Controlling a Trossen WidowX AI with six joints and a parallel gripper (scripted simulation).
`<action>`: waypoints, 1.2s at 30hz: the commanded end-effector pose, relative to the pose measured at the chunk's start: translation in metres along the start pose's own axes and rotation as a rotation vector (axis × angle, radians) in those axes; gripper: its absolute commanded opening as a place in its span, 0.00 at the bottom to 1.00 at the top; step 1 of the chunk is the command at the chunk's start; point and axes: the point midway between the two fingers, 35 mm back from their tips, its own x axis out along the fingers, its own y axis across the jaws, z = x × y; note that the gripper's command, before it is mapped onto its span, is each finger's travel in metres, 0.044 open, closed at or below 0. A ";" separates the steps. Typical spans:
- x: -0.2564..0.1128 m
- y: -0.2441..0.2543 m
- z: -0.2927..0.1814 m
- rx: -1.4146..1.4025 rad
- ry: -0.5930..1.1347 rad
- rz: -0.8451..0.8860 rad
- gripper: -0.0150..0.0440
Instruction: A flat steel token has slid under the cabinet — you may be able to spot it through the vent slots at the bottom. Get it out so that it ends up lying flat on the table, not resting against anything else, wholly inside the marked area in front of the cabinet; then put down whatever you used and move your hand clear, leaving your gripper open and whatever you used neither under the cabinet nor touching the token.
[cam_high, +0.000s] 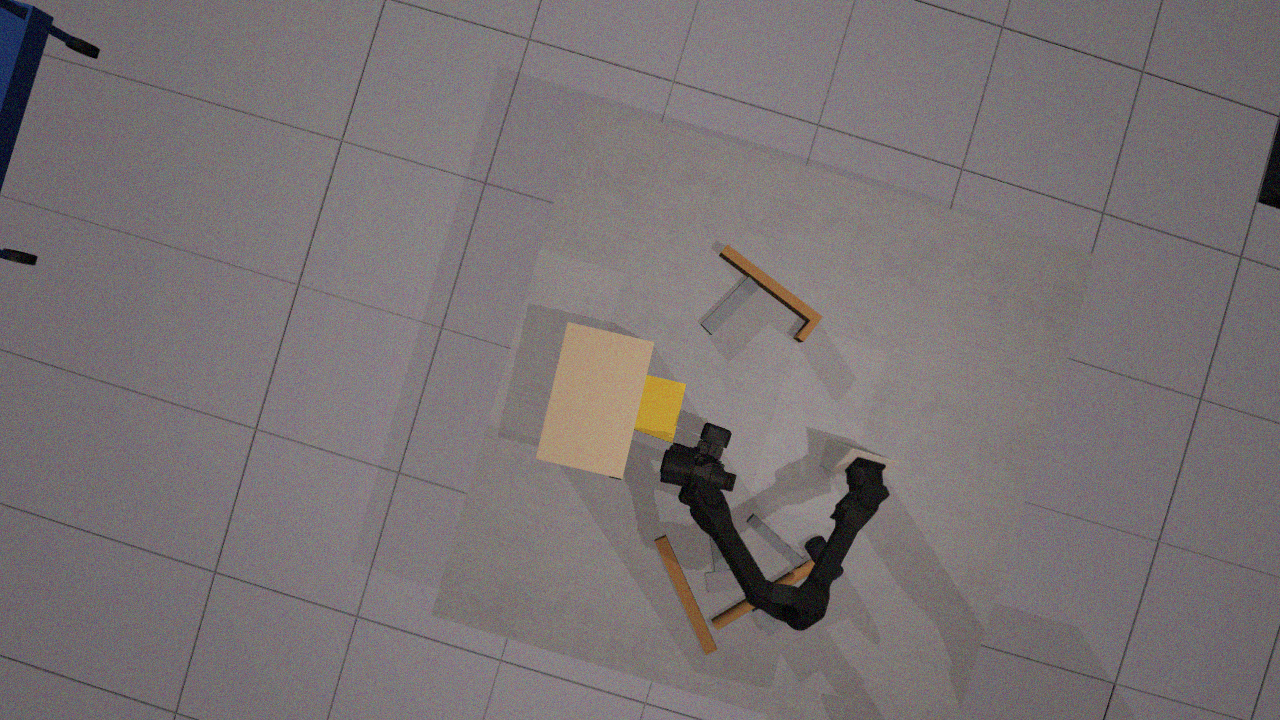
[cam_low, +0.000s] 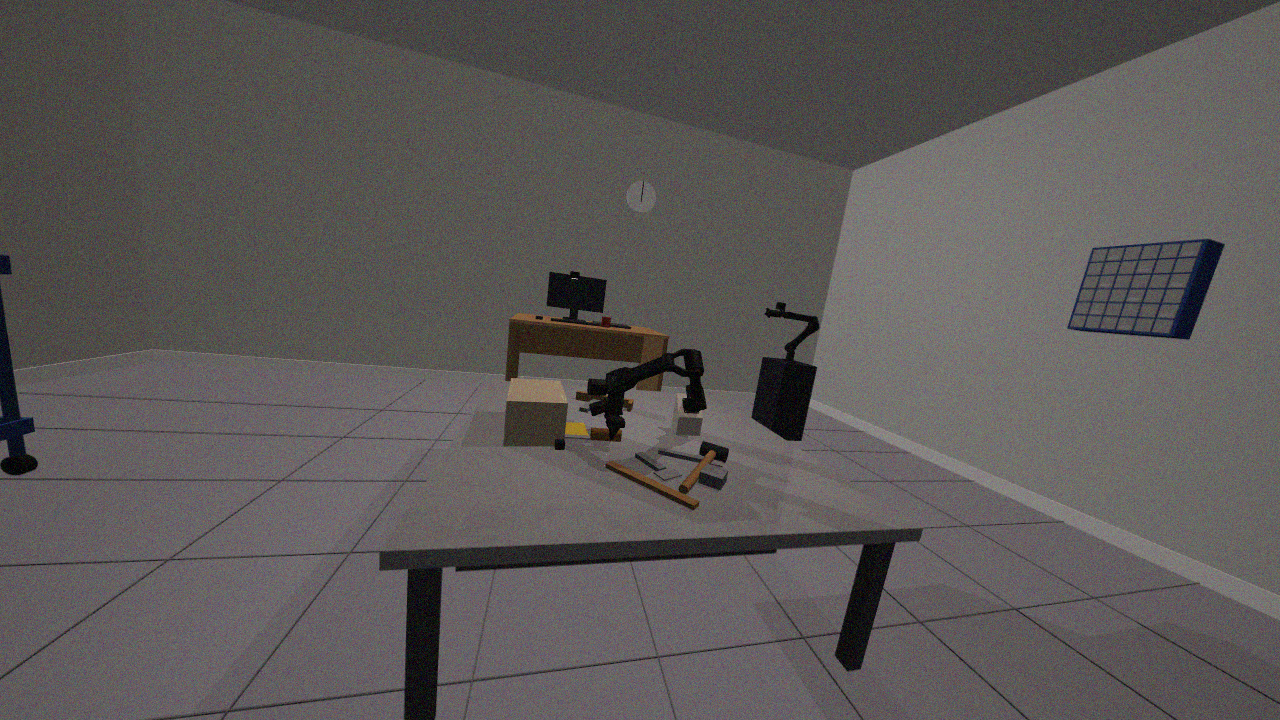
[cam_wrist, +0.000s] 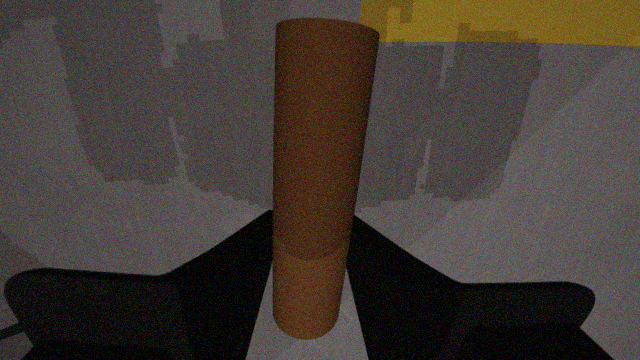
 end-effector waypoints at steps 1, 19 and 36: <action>0.001 0.000 -0.008 0.009 0.006 -0.001 0.25; 0.001 0.001 -0.027 0.009 0.006 -0.001 0.25; 0.001 0.002 -0.046 0.010 0.007 -0.001 0.25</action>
